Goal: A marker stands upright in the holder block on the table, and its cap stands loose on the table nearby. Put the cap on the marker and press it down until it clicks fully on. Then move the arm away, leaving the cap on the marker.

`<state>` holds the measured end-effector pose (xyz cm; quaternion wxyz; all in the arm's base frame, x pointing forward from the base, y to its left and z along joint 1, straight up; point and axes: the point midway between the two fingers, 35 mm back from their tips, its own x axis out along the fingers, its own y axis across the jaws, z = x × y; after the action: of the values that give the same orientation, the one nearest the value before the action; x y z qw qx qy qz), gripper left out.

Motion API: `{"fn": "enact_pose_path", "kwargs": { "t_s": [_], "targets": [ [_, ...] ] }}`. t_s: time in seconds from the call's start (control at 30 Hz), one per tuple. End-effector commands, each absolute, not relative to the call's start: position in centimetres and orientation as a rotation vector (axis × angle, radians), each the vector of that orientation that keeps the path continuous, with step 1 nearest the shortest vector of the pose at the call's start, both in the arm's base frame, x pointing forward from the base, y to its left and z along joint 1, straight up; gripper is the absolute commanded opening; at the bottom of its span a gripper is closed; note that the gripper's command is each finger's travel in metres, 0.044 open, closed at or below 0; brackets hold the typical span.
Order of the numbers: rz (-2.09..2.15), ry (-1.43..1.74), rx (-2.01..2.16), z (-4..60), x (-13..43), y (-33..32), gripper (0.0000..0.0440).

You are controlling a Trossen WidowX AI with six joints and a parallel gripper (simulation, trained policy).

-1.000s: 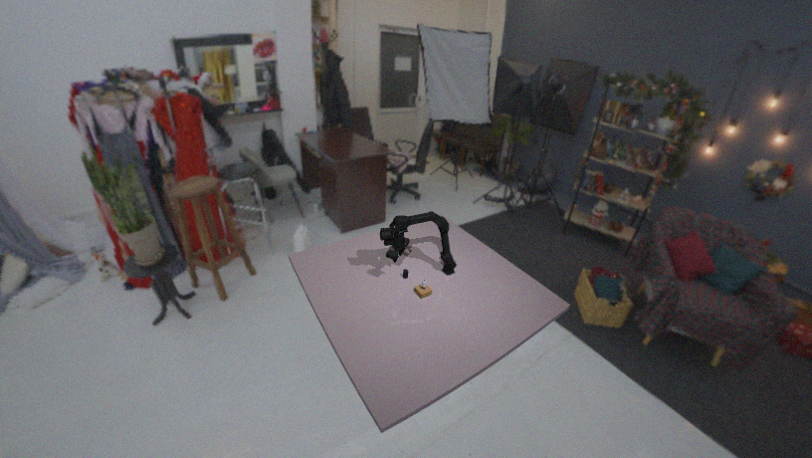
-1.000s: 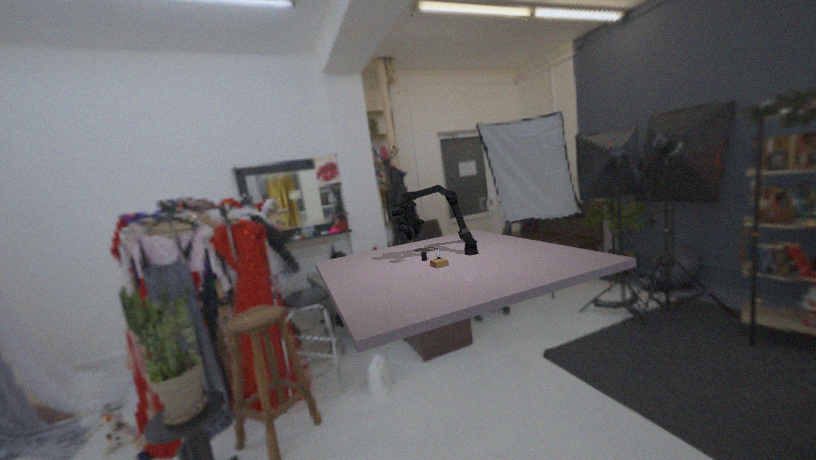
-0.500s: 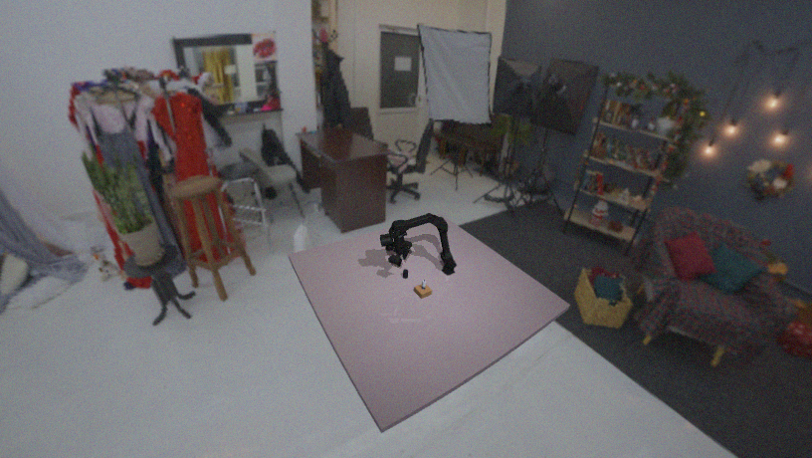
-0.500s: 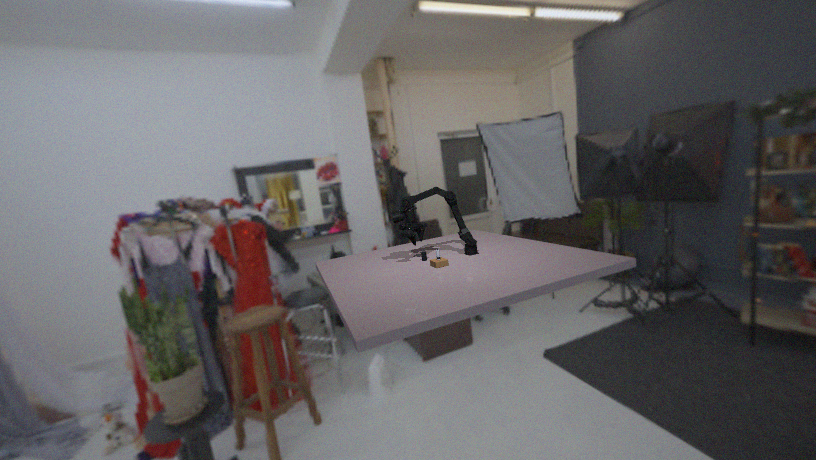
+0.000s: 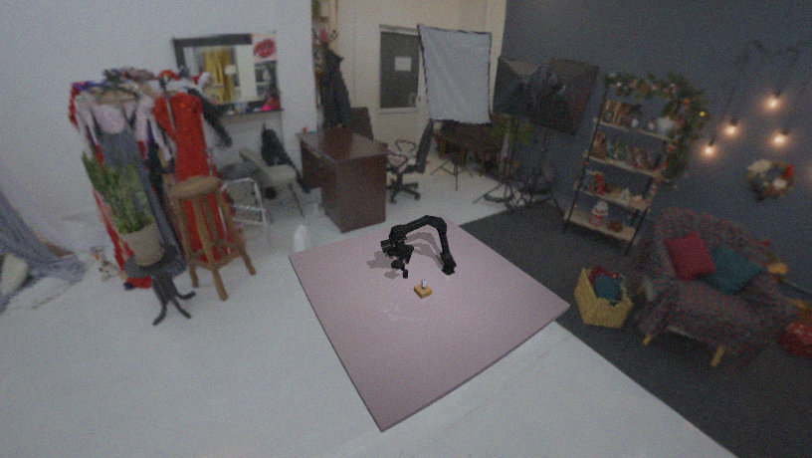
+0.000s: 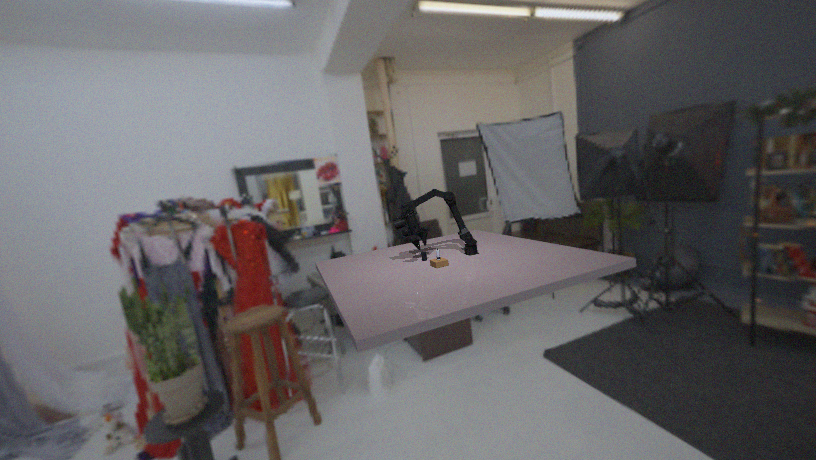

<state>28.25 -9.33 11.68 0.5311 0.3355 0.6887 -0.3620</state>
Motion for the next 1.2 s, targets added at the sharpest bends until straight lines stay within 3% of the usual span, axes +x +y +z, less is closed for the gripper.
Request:
{"fn": "enact_pose_path", "kwargs": {
  "t_s": [0.0,0.63,0.73,0.93,1.17],
  "targets": [
    [-0.845,1.67,0.799,10.7,28.0,-9.1,0.0294],
    [-0.763,1.732,0.723,6.0,27.0,-8.7,0.0248],
    [-0.755,1.728,0.705,5.8,26.9,-8.7,0.0213],
    [-0.739,1.696,0.673,6.6,27.1,-8.8,0.0056],
    [-0.703,1.622,0.626,8.8,28.4,-8.6,0.0056]
  ]
}}
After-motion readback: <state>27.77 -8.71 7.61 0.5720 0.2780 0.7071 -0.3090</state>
